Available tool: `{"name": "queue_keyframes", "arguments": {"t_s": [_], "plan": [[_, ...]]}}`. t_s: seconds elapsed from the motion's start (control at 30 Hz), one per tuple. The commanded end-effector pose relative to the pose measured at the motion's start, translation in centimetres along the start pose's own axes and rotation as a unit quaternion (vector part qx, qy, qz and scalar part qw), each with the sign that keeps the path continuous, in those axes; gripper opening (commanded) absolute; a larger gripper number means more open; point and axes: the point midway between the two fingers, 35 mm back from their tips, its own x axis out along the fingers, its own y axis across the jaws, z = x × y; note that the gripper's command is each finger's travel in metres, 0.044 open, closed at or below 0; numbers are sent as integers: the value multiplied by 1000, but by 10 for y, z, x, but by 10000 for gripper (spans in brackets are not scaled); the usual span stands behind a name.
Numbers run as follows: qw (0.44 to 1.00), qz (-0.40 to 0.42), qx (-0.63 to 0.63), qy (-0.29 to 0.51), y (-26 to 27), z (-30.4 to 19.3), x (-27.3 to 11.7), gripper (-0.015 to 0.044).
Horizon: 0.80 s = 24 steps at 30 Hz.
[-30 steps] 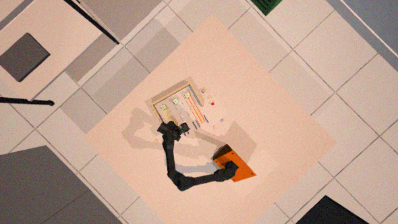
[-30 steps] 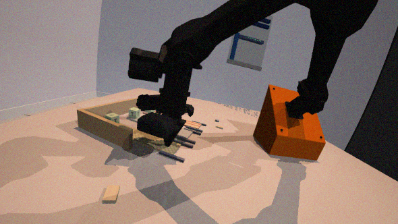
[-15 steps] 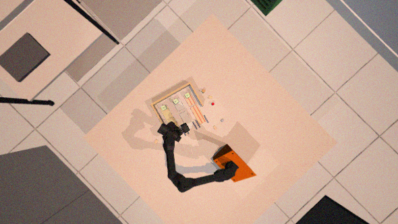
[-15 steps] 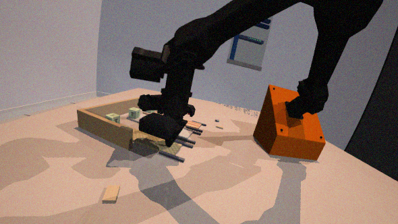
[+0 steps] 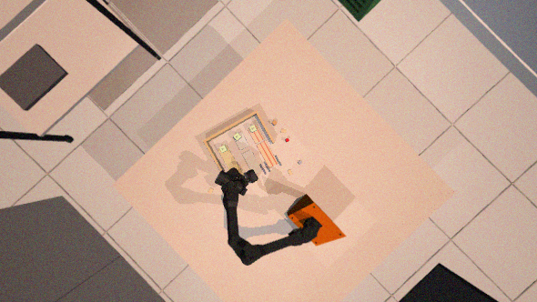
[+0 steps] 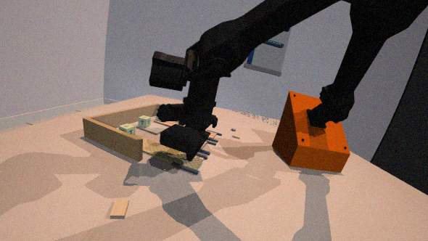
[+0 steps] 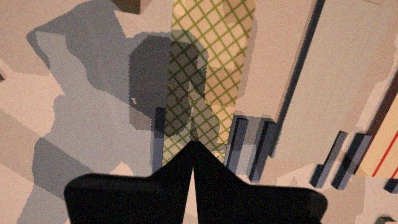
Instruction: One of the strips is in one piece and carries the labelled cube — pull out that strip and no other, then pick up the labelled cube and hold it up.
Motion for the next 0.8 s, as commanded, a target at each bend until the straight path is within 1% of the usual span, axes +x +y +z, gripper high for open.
{"name": "queue_keyframes", "arguments": {"t_s": [0.0,0.77], "plan": [[1000,-2,2,9,0,-12,6,0],[1000,-2,2,10,0,-47,7,0]]}}
